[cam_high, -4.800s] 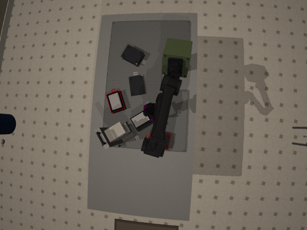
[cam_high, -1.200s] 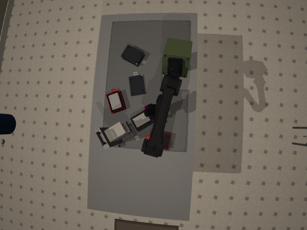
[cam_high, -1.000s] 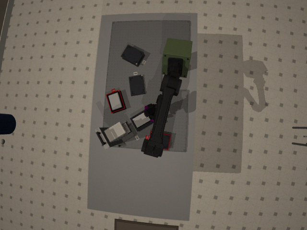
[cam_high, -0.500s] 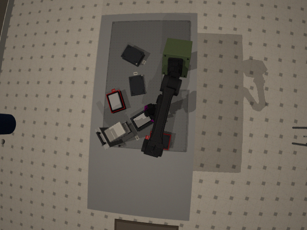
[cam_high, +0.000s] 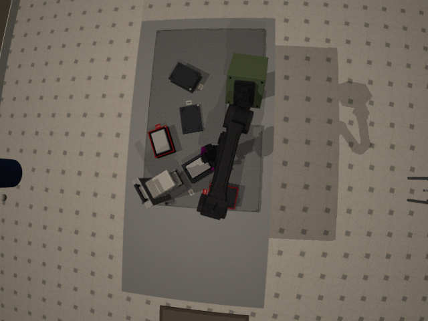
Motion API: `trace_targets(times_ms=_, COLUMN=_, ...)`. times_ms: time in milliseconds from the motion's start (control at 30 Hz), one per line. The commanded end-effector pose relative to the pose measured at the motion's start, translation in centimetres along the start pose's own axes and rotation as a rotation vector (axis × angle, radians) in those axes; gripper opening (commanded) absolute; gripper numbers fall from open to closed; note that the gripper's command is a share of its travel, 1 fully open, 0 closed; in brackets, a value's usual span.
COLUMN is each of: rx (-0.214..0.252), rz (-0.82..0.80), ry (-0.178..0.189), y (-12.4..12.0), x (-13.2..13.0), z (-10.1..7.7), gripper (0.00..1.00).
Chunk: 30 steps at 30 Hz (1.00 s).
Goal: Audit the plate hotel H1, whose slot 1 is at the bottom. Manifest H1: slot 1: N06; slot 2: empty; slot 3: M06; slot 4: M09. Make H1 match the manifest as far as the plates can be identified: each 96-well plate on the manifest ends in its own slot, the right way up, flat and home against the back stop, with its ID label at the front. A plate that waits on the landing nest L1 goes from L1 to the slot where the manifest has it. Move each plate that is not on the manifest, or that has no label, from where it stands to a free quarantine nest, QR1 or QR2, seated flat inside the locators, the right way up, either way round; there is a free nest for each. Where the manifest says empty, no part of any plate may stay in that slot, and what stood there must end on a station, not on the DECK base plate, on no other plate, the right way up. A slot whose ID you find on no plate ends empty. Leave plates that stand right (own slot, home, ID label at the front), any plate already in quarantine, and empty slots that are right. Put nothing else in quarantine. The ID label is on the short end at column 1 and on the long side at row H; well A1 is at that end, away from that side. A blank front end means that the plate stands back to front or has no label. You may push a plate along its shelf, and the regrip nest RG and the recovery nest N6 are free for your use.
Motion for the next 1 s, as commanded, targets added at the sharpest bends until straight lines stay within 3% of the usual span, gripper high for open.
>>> trace_targets(times_ms=0, rx=0.001, rz=-0.007, ry=-0.003, y=-0.3, x=0.0, z=0.3, gripper=1.00)
trace_targets(times_ms=67, rx=-0.023, rz=0.003, ry=0.008, y=0.8, x=0.4, z=0.2, gripper=1.00)
trace_targets(times_ms=133, rx=0.009, rz=-0.012, ry=-0.019, y=0.8, x=-0.7, z=-1.5, gripper=1.00)
trace_targets(times_ms=967, rx=0.010, rz=-0.011, ry=-0.023, y=2.9, x=-1.1, z=-4.2, gripper=1.00)
Point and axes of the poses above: the point where the finger pads meet when closed, its own z axis out along the fingers, its own x axis across the jaws, y = z × x, the point moved 9 cm from there along -z, back along the fingers, and after that the axes turned 6 degrees about -z, right-handed, at the moved point
